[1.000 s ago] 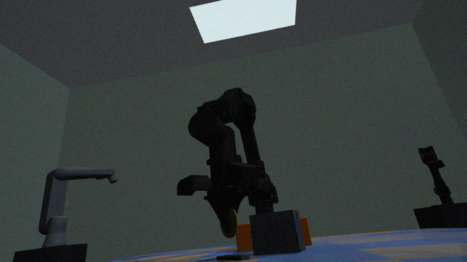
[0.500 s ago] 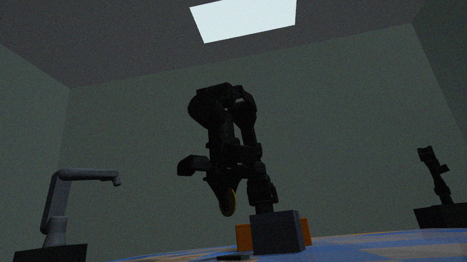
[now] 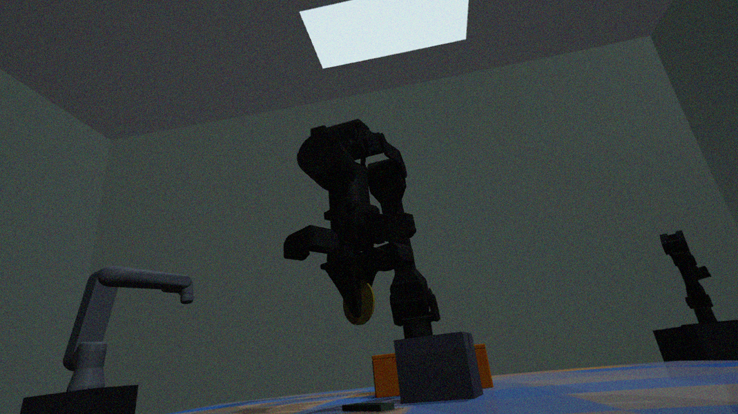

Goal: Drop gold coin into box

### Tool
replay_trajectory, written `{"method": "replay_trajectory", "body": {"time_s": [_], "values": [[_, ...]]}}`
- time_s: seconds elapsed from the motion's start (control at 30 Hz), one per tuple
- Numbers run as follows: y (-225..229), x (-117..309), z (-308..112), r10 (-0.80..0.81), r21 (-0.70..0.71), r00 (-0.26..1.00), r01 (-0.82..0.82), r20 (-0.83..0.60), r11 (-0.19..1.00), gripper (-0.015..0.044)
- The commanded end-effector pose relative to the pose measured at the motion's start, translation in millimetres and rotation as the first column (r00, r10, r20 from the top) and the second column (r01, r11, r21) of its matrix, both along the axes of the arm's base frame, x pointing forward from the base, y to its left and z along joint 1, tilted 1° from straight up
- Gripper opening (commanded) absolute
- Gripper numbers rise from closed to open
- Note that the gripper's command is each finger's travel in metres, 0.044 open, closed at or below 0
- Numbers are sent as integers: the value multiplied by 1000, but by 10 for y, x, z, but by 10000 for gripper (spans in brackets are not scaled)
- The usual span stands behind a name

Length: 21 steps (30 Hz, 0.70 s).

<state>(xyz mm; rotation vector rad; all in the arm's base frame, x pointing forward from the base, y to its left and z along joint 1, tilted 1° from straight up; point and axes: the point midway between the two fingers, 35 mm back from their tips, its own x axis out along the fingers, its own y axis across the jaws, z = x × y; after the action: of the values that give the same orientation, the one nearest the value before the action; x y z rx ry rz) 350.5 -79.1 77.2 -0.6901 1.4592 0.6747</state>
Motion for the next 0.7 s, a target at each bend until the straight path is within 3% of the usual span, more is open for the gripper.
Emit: {"method": "replay_trajectory", "body": {"time_s": [0.0,0.3,0.67], "values": [[4,-20,4,98,3,995,-98,0,995,0],[0,-65,4,362,1,932,-362,-2,932,0],[159,-125,10,367,3,930,-367,-2,930,0]]}}
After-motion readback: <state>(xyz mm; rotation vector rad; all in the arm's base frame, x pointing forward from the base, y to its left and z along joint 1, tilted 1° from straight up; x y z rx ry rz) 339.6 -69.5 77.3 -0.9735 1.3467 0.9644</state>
